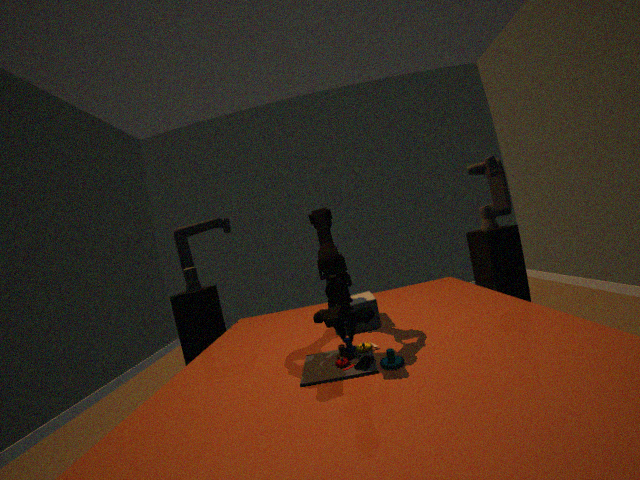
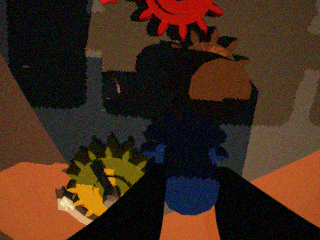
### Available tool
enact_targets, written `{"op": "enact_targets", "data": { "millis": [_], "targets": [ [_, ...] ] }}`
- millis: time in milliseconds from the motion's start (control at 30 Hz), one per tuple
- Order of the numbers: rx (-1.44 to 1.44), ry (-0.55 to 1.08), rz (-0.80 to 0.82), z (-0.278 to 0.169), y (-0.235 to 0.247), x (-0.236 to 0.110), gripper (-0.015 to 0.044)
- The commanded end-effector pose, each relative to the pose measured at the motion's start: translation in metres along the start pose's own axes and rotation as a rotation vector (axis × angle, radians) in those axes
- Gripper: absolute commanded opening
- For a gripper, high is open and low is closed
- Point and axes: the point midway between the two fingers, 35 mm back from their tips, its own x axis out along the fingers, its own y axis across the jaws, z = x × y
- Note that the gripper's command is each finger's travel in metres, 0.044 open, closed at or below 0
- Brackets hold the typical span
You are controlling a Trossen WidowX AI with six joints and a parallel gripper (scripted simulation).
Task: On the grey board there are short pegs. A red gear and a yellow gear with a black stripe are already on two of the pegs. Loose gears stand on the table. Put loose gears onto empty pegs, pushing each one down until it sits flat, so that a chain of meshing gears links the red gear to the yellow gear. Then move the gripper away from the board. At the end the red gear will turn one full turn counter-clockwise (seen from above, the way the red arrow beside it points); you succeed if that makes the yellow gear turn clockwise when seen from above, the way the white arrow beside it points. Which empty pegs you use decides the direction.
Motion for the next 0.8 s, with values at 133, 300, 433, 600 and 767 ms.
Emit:
{"op": "enact_targets", "data": {
  "millis": [133, 300, 433, 600, 767],
  "targets": [
    [0.207, 0.005, 0.0, 0.0004, 0.0005, 0.0016, 0.0],
    [0.327, 0.005, 0.0, -0.0012, 0.0014, 0.002, 0.0],
    [0.34, 0.005, -0.001, -0.0022, 0.0005, 0.0022, 0.0],
    [0.276, 0.005, -0.001, -0.0016, -0.0006, 0.0025, 0.0],
    [0.152, 0.005, 0.0, -0.0001, -0.0005, 0.0029, 0.0]
  ]
}}
